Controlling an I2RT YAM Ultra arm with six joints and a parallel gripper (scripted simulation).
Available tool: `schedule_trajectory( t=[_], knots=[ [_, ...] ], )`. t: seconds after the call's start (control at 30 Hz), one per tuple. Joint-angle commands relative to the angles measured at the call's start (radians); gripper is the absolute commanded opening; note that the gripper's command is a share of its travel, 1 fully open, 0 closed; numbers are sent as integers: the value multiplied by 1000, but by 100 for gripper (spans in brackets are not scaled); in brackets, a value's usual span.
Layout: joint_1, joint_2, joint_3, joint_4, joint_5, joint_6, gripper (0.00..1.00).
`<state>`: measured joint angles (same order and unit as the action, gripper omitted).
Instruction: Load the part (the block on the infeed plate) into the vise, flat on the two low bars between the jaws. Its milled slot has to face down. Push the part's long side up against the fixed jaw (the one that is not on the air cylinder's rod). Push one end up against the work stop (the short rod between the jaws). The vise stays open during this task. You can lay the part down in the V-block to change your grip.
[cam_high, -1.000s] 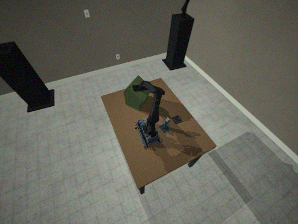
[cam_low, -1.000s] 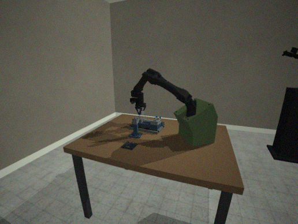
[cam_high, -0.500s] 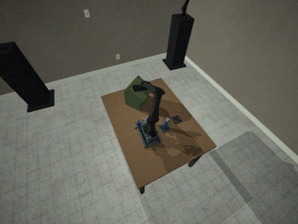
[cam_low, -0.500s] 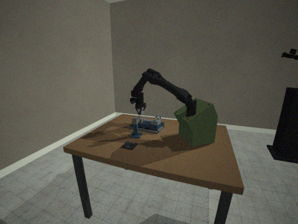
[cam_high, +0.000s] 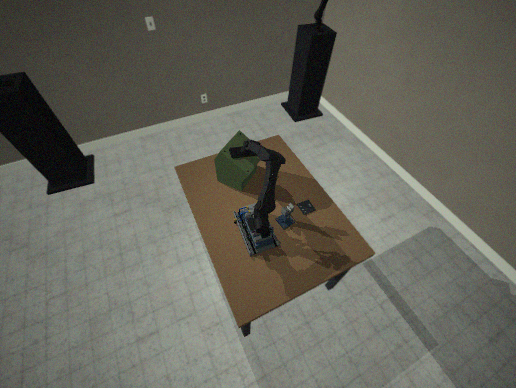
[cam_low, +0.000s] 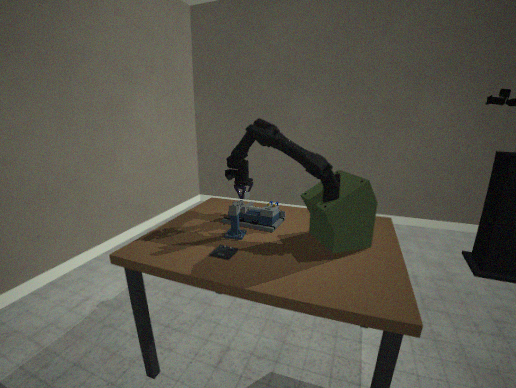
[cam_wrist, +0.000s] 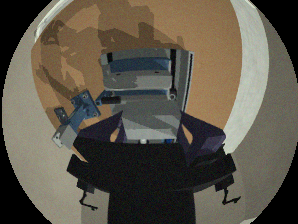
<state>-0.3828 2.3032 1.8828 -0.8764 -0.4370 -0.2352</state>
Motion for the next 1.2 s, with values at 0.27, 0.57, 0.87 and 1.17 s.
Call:
schedule_trajectory(
  t=[0.27,0.57,0.87,1.17],
  knots=[
    [-17,-47,-8,-12,4,-1,0],
    [-17,-48,-4,-14,4,-2,0],
    [-17,-49,0,-14,4,-3,0],
    [-17,-50,7,-17,4,-5,0]
  ],
)
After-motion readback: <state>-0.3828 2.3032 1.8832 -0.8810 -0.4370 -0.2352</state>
